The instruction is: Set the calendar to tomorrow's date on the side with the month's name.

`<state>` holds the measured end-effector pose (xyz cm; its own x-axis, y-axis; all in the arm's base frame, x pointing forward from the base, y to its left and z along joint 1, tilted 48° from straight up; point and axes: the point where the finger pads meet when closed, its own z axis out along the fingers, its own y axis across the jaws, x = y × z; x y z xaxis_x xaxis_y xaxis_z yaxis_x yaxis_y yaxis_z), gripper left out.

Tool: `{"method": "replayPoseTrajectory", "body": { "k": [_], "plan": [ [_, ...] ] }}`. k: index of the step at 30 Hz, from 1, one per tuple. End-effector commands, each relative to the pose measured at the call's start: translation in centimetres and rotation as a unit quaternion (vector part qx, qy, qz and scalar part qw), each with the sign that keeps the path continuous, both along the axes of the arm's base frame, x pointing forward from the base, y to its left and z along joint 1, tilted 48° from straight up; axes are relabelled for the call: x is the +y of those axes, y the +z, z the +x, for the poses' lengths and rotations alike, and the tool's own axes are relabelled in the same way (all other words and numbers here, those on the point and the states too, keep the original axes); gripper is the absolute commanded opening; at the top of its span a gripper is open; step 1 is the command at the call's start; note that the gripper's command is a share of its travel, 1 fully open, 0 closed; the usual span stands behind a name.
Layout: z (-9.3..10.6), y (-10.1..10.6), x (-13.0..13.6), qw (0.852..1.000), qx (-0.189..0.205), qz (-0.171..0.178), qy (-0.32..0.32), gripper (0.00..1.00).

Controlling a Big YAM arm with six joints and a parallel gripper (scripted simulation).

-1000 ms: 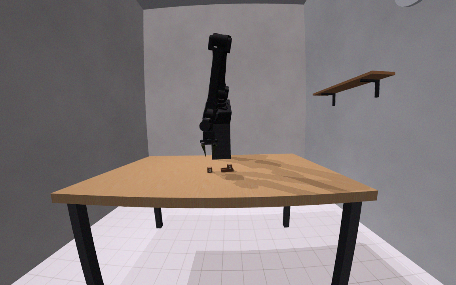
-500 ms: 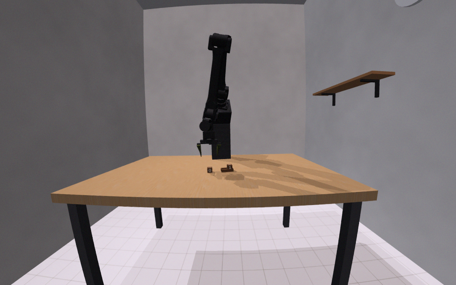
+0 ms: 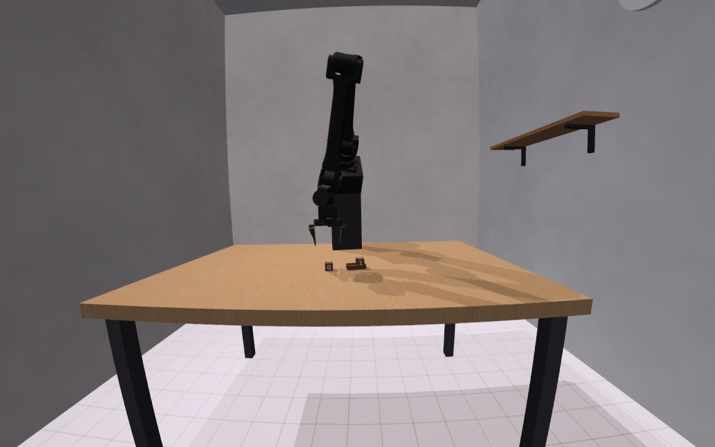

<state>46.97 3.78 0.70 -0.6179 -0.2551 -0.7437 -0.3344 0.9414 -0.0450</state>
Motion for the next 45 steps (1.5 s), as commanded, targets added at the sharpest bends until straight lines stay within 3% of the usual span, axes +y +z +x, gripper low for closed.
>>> {"method": "replayPoseTrajectory", "body": {
  "k": [1,3,7,10,12,17,24,27,28,33,34,35,36,37,38,41,44,45],
  "plan": [
    [-0.2,-0.4,-0.2,0.998,-0.012,-0.044,0.040,1.00],
    [0.2,0.0,-0.1,0.993,-0.031,-0.084,0.077,1.00],
    [0.3,0.1,0.1,0.983,-0.045,-0.129,0.121,1.00],
    [0.3,0.1,0.1,0.982,-0.046,-0.134,0.125,1.00],
    [0.4,-0.3,0.2,0.969,-0.058,-0.175,0.165,1.00],
    [0.0,0.1,0.3,0.950,-0.074,-0.220,0.207,1.00],
    [0.3,-0.7,0.2,0.903,-0.095,-0.305,0.287,1.00],
    [0.3,-0.7,0.2,0.901,-0.096,-0.307,0.290,1.00],
    [0.7,0.6,0.3,0.880,-0.116,-0.339,0.311,1.00],
    [0.4,-0.4,0.5,0.840,-0.126,-0.386,0.361,1.00],
    [0.4,-0.4,0.5,0.839,-0.126,-0.386,0.362,1.00],
    [0.1,-1.0,0.4,0.822,-0.123,-0.402,0.383,1.00],
    [0.0,-1.1,0.4,0.820,-0.122,-0.404,0.386,1.00],
    [0.2,-1.0,0.4,0.804,-0.130,-0.421,0.399,1.00],
    [0.3,-1.0,0.4,0.800,-0.131,-0.425,0.402,1.00],
    [0.8,0.0,0.5,0.766,-0.151,-0.459,0.424,1.00],
    [0.8,0.0,0.5,0.763,-0.152,-0.462,0.426,1.00],
    [0.3,-0.7,0.5,0.750,-0.147,-0.469,0.442,1.00]
  ]
}}
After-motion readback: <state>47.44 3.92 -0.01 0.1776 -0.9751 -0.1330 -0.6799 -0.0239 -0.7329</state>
